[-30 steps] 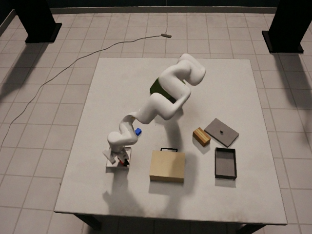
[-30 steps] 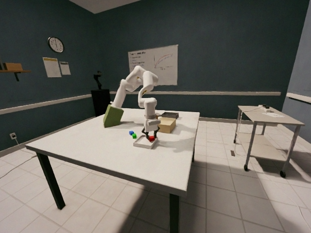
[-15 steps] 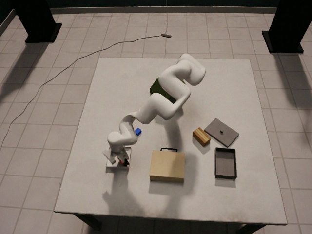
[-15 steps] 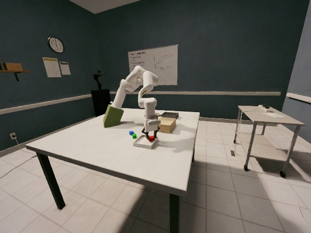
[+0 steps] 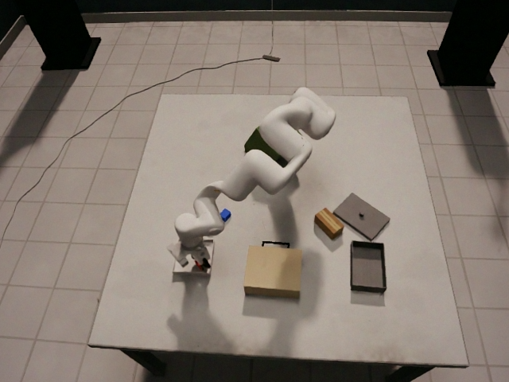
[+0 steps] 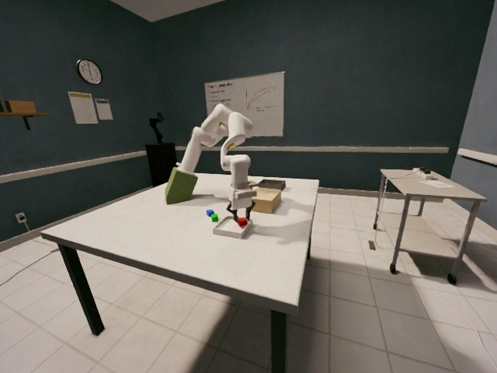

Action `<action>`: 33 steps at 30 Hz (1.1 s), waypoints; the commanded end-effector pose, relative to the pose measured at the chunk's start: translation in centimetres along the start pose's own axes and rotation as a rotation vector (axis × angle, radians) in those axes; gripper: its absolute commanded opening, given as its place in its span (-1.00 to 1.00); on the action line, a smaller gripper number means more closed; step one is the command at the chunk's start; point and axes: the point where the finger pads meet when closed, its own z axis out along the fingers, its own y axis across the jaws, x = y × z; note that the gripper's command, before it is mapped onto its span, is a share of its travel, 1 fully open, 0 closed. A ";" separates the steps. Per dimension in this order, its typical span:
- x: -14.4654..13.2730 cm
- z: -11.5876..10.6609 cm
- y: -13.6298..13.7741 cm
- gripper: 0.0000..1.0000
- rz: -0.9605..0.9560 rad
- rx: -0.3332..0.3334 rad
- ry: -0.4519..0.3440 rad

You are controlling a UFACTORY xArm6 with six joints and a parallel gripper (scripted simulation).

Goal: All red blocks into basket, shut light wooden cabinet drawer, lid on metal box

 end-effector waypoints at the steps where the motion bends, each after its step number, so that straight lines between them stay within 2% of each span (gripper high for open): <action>1: 0.2 -0.9 -0.1 0.19 -0.001 0.001 0.005; 15: 0.2 -5.9 -0.1 0.19 -0.001 0.001 0.005; 17: 0.2 -5.9 -0.1 0.19 -0.001 0.001 0.005; 28: 0.1 -10.7 -0.1 0.19 -0.001 0.001 0.005; 33: 0.1 -12.1 -0.1 0.19 -0.001 0.001 0.005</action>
